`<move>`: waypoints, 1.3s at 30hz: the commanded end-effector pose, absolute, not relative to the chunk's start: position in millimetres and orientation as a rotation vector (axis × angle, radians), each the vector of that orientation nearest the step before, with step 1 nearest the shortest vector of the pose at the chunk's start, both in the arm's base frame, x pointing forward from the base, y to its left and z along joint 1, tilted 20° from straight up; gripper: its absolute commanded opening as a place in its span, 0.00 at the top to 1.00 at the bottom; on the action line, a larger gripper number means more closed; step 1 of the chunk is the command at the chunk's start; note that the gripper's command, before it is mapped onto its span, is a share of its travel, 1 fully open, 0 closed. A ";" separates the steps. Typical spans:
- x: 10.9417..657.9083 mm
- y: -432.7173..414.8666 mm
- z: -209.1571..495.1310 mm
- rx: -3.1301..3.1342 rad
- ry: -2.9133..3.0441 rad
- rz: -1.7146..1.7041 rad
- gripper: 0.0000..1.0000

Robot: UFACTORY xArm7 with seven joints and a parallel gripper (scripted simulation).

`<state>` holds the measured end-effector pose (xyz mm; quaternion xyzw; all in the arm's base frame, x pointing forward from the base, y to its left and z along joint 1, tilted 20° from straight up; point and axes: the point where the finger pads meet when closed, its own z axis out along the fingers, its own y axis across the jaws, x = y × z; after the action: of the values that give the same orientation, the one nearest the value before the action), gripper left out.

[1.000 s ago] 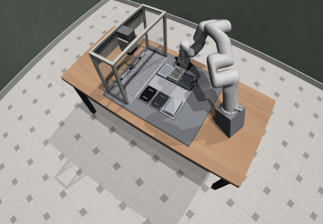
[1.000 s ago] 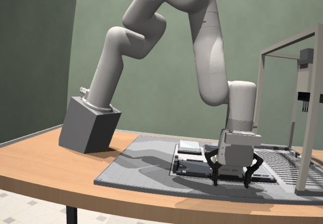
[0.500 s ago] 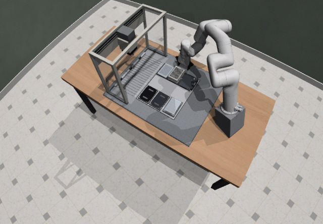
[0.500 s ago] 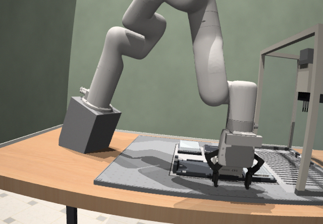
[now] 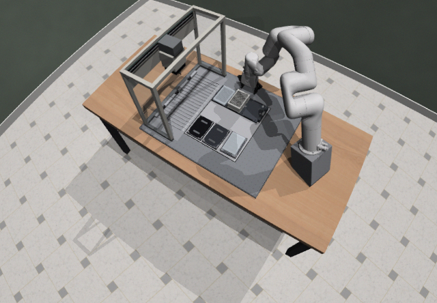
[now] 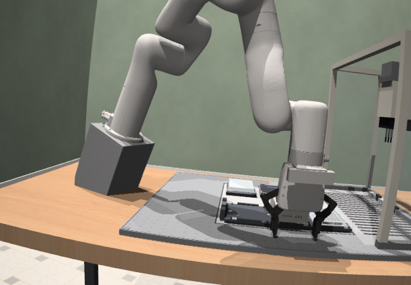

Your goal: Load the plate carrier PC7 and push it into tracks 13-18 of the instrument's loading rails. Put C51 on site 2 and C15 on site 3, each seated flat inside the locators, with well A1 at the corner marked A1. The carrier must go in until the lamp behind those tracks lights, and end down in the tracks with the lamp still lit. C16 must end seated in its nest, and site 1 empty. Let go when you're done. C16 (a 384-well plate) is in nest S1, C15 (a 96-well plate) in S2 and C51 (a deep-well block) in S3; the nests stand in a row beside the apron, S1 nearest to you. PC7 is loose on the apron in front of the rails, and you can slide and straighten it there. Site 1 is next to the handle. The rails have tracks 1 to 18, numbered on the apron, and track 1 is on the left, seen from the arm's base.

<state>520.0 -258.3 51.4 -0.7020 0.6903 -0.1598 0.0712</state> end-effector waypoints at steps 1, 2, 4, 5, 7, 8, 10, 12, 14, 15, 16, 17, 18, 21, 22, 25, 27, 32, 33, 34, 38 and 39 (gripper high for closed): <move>518.8 -258.3 60.2 -2.109 2.074 -0.487 0.00; 518.3 -258.1 61.8 -2.109 2.074 -0.487 0.00; 517.8 -257.9 63.3 -2.109 2.074 -0.487 0.00; 517.8 -257.9 63.3 -2.109 2.074 -0.487 0.00; 516.7 -257.5 66.5 -2.109 2.074 -0.487 0.00; 516.1 -257.3 68.0 -2.109 2.074 -0.487 0.00; 515.0 -256.9 71.1 -2.109 2.074 -0.487 0.00; 514.0 -256.5 74.3 -2.110 2.074 -0.487 0.00; 512.9 -256.1 77.4 -2.110 2.074 -0.487 0.00; 512.4 -255.9 78.9 -2.110 2.074 -0.487 0.00; 511.8 -255.7 80.5 -2.110 2.074 -0.487 0.00; 511.3 -255.5 82.1 -2.110 2.074 -0.487 0.00; 510.7 -255.3 83.6 -2.110 2.074 -0.487 0.00; 509.7 -254.9 86.7 -2.110 2.074 -0.487 0.00; 509.7 -254.9 86.7 -2.110 2.074 -0.487 0.00; 508.0 -254.3 91.4 -2.110 2.074 -0.487 0.00; 506.9 -253.8 94.6 -2.110 2.074 -0.487 0.00; 504.2 -252.9 102.4 -2.110 2.074 -0.487 0.00; 503.7 -252.7 104.0 -2.110 2.074 -0.487 0.00; 503.1 -252.5 105.6 -2.110 2.074 -0.487 0.00; 501.5 -251.8 110.2 -2.110 2.074 -0.487 0.00; 501.5 -251.8 110.2 -2.110 2.074 -0.487 0.00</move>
<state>501.6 -251.6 105.5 -0.7019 0.6903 -0.1604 0.0709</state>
